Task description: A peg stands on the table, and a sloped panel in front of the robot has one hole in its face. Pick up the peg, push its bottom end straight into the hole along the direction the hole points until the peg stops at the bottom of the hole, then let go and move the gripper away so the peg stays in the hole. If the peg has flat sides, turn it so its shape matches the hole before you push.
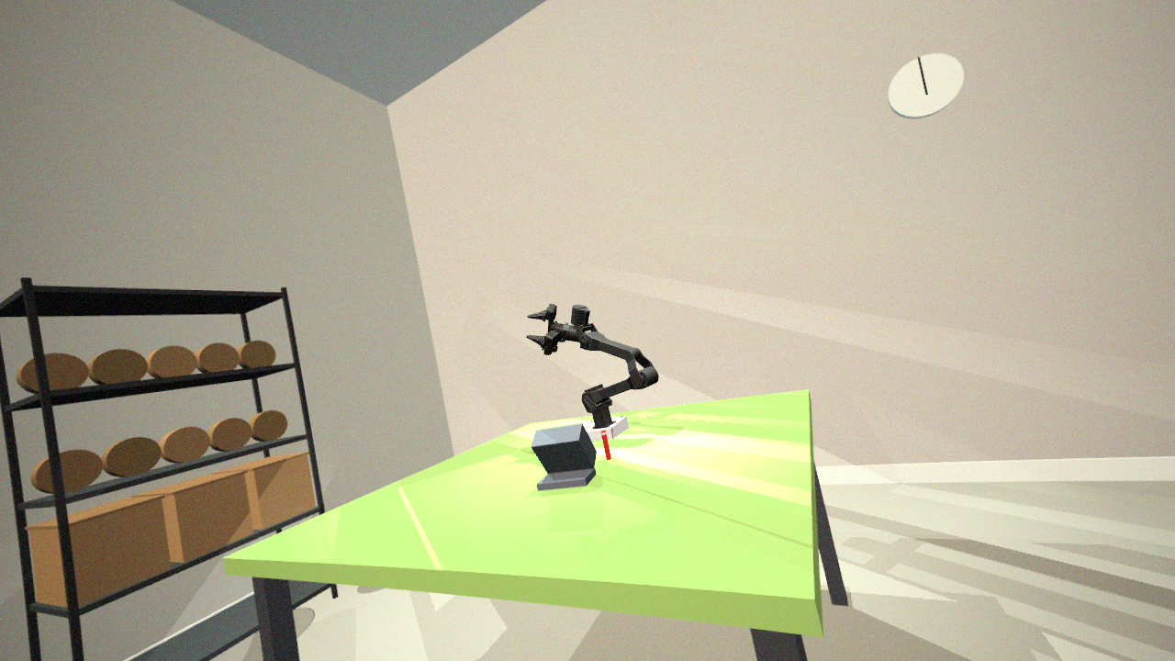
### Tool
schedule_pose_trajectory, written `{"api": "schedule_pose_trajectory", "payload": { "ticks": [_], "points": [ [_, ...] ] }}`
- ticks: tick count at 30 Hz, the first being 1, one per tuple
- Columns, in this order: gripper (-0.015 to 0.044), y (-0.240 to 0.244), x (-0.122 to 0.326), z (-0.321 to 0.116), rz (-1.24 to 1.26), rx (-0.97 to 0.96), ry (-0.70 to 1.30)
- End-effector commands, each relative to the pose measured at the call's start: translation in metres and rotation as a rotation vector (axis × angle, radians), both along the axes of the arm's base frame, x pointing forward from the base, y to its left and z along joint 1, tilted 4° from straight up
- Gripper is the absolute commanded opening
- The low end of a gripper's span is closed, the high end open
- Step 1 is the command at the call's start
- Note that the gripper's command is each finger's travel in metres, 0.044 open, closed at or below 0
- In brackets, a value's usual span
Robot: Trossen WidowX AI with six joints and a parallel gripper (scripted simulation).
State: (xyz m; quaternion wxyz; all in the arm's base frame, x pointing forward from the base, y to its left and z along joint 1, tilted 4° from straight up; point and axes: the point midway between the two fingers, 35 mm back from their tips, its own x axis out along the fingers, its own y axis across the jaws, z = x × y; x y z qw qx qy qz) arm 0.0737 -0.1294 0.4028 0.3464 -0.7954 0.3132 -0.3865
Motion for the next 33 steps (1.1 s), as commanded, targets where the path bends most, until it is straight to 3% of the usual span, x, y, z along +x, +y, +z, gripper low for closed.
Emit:
{"api": "schedule_pose_trajectory", "payload": {
  "ticks": [1, 33],
  "points": [
    [0.0426, 0.000, 0.000, 0.000, 0.002, 0.003, -0.002],
    [0.0440, -0.034, 0.046, -0.020, 0.388, 0.581, -0.343]
  ]
}}
